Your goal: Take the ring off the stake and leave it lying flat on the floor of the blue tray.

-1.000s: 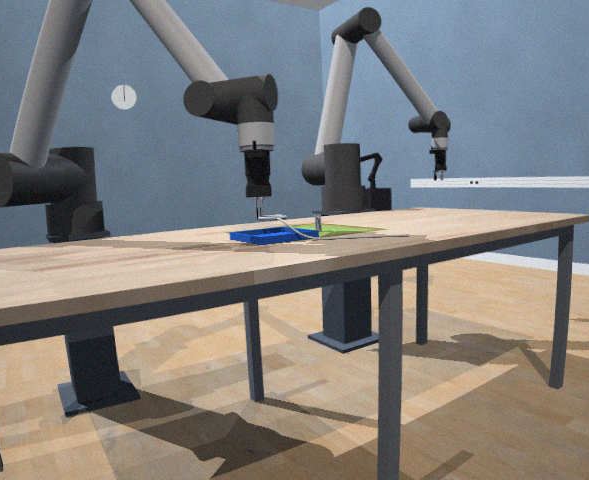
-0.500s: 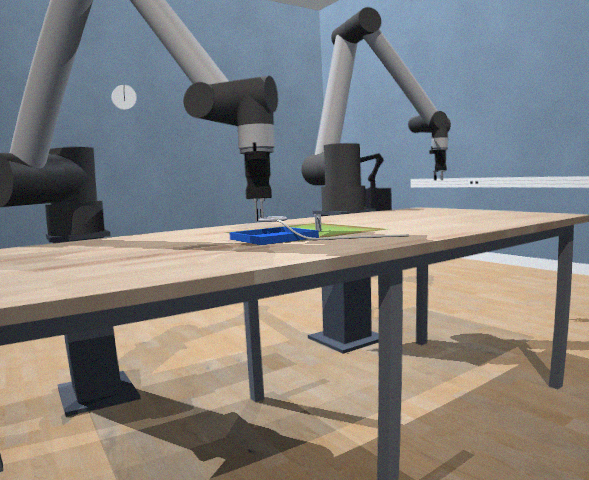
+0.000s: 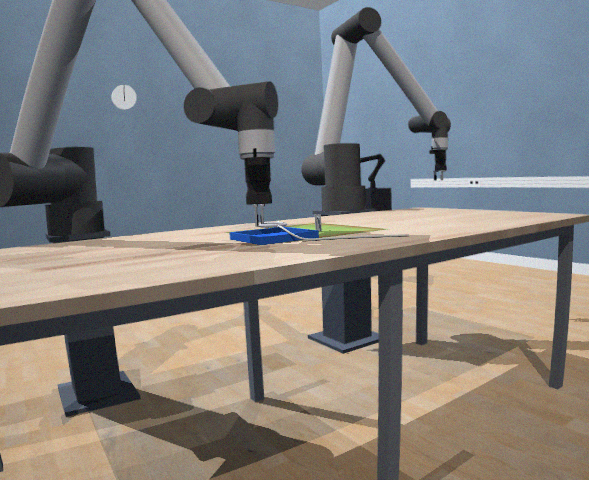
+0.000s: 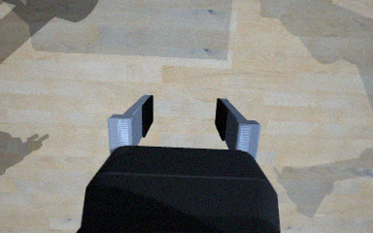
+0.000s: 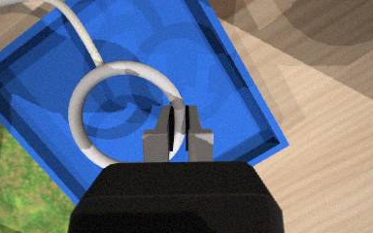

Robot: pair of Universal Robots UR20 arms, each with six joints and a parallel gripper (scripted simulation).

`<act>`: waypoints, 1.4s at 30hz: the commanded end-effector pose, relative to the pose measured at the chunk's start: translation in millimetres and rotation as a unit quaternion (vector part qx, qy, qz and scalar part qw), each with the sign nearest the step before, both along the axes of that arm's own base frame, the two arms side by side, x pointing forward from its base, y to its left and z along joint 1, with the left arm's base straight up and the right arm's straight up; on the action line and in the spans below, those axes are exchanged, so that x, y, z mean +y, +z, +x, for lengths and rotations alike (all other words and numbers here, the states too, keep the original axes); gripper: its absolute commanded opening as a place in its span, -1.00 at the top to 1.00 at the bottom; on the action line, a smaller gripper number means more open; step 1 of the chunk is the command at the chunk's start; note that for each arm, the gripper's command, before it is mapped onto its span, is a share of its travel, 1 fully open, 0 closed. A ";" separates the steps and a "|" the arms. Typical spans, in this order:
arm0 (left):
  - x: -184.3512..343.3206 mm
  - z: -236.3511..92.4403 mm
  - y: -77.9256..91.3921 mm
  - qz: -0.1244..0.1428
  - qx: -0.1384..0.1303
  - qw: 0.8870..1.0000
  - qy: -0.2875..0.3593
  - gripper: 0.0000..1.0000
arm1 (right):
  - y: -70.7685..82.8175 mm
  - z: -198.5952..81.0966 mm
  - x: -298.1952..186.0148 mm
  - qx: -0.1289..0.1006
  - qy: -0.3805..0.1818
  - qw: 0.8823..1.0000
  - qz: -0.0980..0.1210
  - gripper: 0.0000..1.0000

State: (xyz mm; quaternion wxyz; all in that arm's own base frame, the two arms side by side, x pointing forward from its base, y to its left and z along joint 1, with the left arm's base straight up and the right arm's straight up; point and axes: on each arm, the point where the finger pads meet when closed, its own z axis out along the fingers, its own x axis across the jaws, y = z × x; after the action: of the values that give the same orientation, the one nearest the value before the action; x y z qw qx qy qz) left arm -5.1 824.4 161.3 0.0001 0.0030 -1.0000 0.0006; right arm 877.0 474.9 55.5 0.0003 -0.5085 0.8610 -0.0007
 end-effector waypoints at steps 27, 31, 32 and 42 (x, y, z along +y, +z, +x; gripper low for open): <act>0.5 0.0 0.7 0.001 0.000 1.000 0.000 -1.00 | -26.8 0.4 0.3 0.000 0.000 1.000 0.000 1.00; 0.5 0.0 0.7 0.001 0.000 1.000 0.000 -1.00 | -27.2 0.4 0.3 0.000 0.000 1.000 0.000 1.00; 0.5 0.0 0.7 0.001 0.000 1.000 0.000 -1.00 | -27.2 0.4 0.3 0.000 0.000 1.000 0.000 1.00; 0.5 0.0 0.7 0.001 0.000 1.000 0.000 -1.00 | -27.2 0.4 0.3 0.000 0.000 1.000 0.000 1.00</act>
State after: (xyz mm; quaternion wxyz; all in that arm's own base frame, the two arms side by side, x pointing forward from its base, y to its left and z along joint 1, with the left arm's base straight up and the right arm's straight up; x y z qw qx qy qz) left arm -5.1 824.4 161.3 0.0001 0.0030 -1.0000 0.0006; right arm 877.0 474.9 27.6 0.0003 -0.5085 0.8610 -0.0006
